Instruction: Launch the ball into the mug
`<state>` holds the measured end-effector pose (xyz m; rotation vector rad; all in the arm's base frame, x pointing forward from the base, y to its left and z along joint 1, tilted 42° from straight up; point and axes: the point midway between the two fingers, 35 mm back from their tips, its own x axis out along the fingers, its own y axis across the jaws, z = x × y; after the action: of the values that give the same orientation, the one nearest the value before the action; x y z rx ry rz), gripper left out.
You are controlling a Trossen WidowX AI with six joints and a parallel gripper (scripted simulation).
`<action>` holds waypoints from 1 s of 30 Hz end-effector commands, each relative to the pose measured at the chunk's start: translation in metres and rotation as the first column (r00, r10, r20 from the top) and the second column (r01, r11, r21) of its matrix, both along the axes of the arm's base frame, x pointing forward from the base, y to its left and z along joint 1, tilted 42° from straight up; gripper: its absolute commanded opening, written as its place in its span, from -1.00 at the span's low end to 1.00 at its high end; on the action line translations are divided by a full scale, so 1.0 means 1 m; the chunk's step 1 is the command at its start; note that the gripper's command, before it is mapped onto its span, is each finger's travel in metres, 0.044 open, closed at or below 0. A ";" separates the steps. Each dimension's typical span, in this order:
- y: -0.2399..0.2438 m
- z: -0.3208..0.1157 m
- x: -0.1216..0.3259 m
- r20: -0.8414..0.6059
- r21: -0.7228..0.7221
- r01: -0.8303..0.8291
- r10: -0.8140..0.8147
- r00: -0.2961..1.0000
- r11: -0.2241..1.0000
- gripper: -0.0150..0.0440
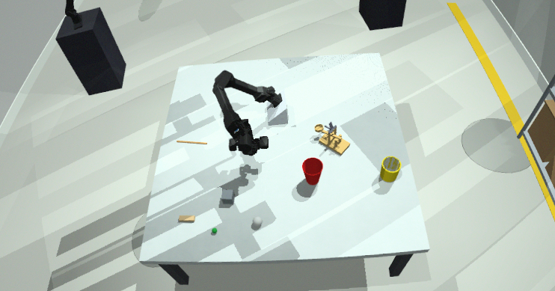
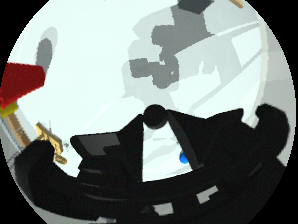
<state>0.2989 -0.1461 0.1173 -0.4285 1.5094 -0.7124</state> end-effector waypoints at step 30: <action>0.139 -0.022 0.020 -0.156 0.100 -0.158 0.172 0.973 0.982 -0.49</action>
<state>0.3175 -0.0245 0.1099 -0.5262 1.6013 -0.5300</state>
